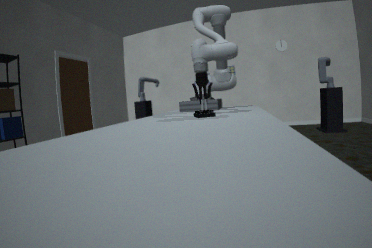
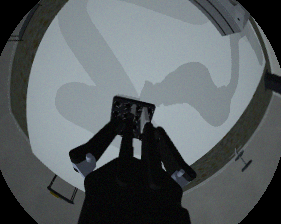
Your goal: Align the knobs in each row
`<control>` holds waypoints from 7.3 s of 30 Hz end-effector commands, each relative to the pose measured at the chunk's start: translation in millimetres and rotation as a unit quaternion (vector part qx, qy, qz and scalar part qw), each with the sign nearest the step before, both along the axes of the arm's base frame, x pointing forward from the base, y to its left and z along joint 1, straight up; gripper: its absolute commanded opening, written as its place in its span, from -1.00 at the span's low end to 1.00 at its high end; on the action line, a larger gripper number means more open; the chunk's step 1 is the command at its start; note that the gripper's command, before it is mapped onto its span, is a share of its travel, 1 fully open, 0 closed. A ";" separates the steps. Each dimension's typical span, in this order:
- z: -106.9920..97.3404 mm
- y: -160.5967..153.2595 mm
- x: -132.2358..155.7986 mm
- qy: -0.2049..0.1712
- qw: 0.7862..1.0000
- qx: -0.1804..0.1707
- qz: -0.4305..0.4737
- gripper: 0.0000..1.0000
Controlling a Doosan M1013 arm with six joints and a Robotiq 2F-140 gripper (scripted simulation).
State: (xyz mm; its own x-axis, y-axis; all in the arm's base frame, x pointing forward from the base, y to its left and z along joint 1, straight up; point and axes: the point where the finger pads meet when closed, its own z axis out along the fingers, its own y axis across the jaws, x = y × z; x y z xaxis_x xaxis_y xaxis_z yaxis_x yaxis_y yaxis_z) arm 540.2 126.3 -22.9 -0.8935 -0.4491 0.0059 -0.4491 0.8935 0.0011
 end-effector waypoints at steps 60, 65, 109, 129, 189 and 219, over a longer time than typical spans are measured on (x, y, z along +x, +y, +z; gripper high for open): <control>-9.4 0.0 -0.1 0.000 1.000 0.000 0.000 -0.90; -9.4 0.0 -0.1 0.000 1.000 0.000 0.000 -0.90; -9.4 0.0 -0.1 0.000 0.999 0.000 0.048 -0.90; -9.4 0.0 -0.1 0.000 0.979 0.001 0.202 -0.90; -9.4 0.0 -0.1 0.001 0.706 0.004 0.708 -0.90; -9.4 0.0 -0.1 0.001 0.676 0.004 0.737 -0.90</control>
State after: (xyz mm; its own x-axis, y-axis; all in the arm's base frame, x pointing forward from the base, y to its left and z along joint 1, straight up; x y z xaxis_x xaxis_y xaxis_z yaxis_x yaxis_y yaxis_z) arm 540.2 126.2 -32.3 0.5253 -0.8509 -0.0015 -0.8509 -0.5253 0.0057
